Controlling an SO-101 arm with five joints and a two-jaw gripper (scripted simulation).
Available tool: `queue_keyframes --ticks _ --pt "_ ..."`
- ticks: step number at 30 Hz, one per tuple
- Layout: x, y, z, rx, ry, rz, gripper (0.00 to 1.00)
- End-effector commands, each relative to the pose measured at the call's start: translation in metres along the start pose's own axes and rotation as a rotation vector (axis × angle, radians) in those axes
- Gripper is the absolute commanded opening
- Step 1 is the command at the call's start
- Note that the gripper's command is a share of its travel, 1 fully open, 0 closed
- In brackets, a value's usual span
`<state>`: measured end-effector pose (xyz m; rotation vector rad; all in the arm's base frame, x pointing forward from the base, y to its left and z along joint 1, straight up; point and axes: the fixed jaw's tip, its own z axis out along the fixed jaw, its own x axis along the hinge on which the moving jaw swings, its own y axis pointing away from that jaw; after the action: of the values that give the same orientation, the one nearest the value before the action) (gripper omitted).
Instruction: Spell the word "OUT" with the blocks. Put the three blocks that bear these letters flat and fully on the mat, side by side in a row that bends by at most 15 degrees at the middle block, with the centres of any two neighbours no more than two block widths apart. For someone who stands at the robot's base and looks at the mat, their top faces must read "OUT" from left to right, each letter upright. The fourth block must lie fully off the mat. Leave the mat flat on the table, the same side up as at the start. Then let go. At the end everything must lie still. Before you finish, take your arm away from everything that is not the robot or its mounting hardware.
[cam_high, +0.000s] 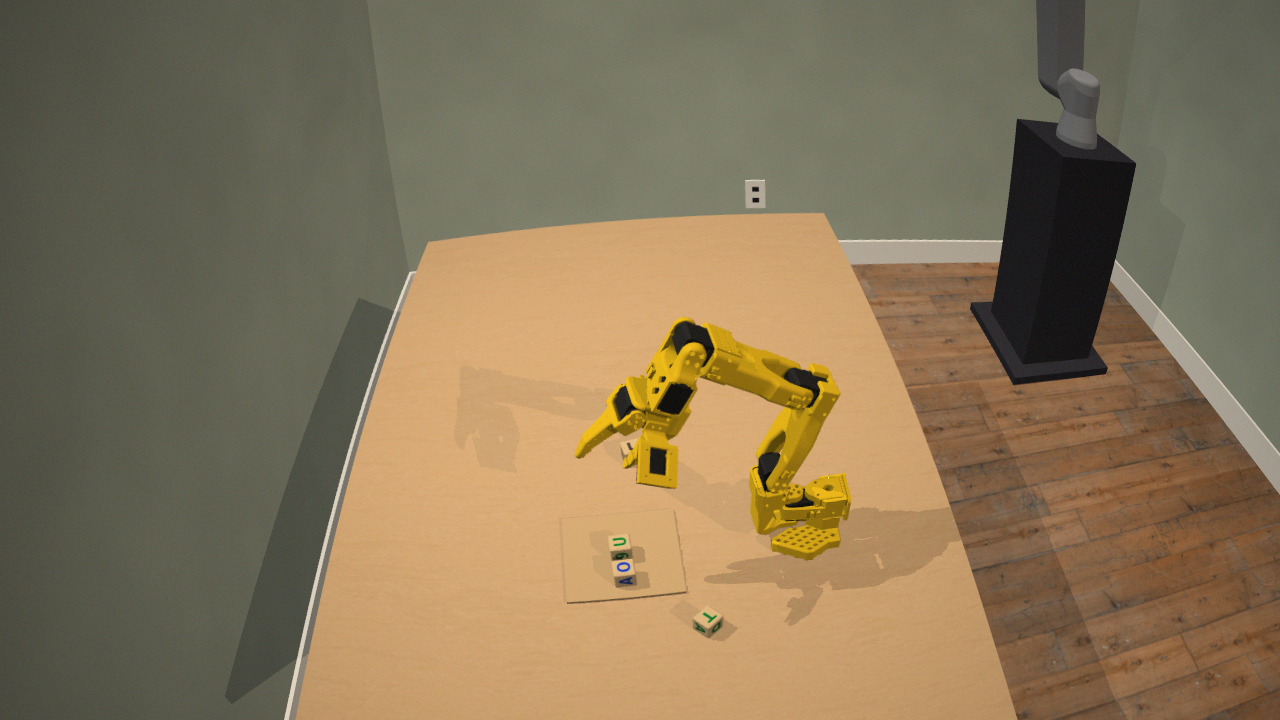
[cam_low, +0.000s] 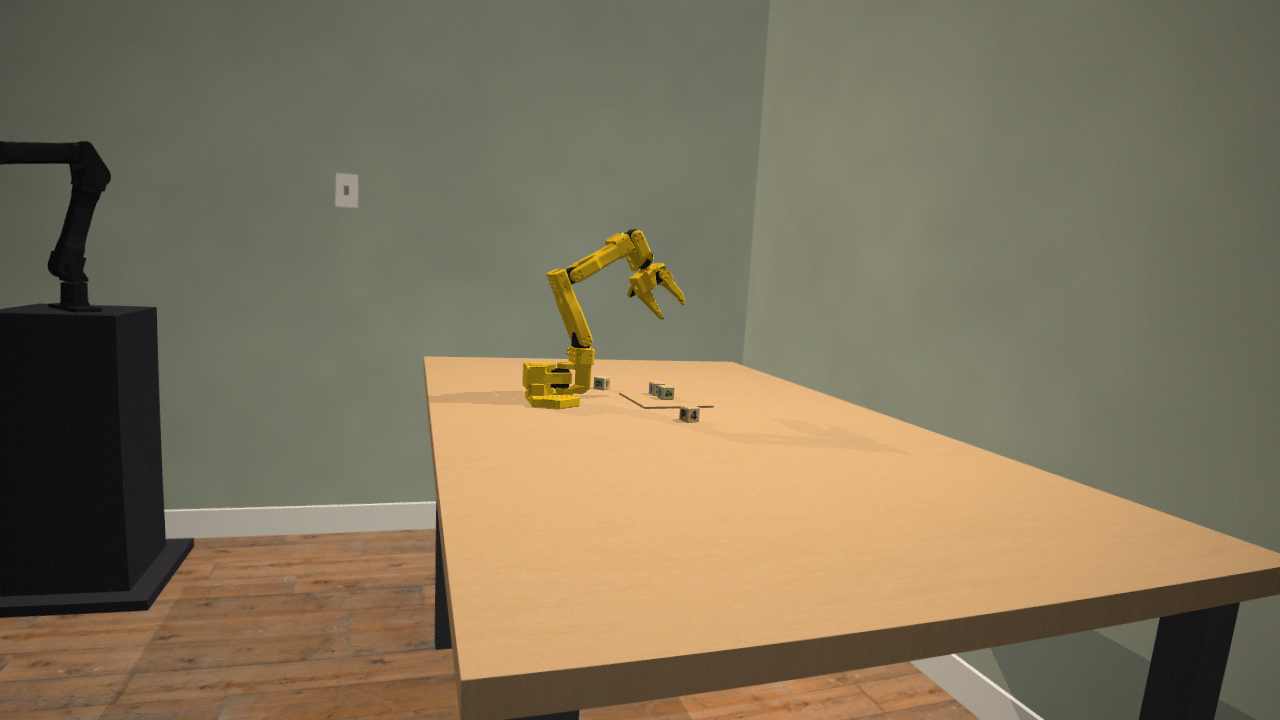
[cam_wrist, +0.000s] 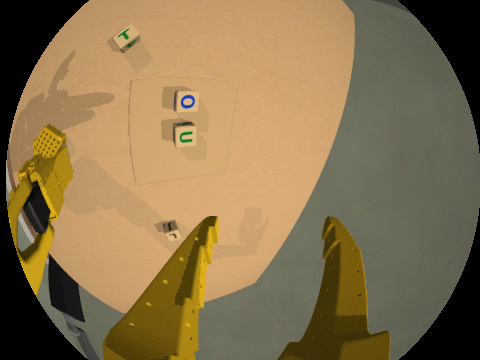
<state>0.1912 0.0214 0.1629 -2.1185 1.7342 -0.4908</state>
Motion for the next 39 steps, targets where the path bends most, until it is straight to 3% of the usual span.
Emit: queue_keyframes --ticks 1,18,31,33,39 --pt "-0.004 -0.006 -0.008 0.065 -0.008 -0.069 0.32" --pt "-0.041 -0.001 -0.003 0.100 -0.096 -0.671 0.32" --pt "-0.082 0.012 -0.002 0.193 -0.182 -1.342 0.32" --pt "-0.082 0.012 -0.002 0.193 -0.182 -1.342 0.32" --pt "-0.098 0.019 -0.003 0.247 -0.210 -1.607 0.32"
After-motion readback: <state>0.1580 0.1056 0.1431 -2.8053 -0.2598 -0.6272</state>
